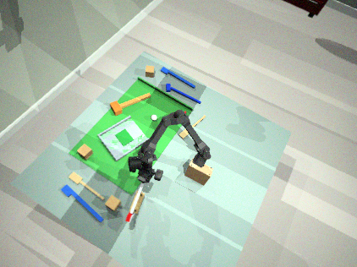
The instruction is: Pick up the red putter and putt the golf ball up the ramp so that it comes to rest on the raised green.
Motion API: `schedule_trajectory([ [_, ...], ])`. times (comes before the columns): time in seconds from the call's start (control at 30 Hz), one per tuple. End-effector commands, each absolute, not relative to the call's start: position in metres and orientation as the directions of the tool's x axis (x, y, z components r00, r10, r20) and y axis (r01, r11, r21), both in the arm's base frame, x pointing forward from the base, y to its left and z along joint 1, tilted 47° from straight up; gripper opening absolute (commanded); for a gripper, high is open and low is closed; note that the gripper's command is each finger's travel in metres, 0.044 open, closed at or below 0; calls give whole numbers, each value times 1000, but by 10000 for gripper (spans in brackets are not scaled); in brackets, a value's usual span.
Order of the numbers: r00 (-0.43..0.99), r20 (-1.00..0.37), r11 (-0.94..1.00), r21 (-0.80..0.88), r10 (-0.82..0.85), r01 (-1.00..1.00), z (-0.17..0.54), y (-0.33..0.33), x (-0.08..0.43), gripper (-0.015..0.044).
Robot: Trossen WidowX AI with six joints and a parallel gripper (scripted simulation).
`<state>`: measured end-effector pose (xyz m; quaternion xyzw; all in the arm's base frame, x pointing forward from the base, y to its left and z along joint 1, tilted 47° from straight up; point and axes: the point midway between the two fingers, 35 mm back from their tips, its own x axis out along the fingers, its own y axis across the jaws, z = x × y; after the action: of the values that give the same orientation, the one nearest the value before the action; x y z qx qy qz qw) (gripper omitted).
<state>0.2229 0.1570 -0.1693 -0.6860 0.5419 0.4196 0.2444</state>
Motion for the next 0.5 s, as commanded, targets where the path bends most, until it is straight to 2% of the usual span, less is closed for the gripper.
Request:
schedule_trajectory([
  [0.0,70,-854,-301,105,-516,-948,-144,189,219,0],
  [0.3,76,-850,-305,102,-522,-947,-127,203,214,0],
  [0.47,88,-845,-196,20,-527,-980,-104,193,225,0],
])
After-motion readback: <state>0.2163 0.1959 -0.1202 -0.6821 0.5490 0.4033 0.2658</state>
